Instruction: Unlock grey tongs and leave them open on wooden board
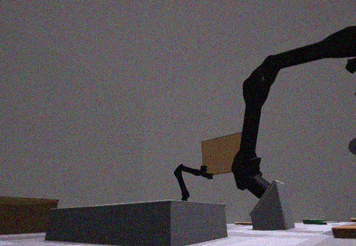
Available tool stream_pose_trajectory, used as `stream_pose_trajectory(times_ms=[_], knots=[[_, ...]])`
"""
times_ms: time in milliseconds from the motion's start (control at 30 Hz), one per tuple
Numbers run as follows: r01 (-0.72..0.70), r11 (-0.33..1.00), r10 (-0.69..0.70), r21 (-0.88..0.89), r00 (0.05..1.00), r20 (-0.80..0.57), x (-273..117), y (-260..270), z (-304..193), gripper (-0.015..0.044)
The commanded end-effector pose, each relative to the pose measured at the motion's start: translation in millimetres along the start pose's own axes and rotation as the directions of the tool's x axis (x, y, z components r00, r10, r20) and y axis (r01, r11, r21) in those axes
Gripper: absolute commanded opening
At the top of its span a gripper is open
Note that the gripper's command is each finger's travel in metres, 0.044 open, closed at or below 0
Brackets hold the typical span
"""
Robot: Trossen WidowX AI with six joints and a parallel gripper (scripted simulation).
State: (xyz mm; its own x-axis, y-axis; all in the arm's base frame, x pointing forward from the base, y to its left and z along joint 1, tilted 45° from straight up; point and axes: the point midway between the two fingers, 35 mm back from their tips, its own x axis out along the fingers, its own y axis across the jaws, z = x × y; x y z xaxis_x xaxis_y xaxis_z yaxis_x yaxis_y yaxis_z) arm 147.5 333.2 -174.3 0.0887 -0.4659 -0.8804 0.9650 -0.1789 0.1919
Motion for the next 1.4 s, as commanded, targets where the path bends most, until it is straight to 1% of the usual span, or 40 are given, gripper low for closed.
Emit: stream_pose_trajectory(times_ms=[0,267,700,1367], knots=[[-0.011,1.000,0.011,0.002,0.999,0.043,-6.0,0.9,-1.2,-0.0150],[-0.020,1.000,0.020,-0.002,0.991,0.132,-9.9,1.8,3.8,-0.0150],[-0.020,1.000,0.020,-0.002,0.990,0.136,-8.4,1.9,4.1,-0.0150],[-0.021,1.000,0.020,0.005,0.984,0.176,23.2,3.9,8.7,-0.0150]])
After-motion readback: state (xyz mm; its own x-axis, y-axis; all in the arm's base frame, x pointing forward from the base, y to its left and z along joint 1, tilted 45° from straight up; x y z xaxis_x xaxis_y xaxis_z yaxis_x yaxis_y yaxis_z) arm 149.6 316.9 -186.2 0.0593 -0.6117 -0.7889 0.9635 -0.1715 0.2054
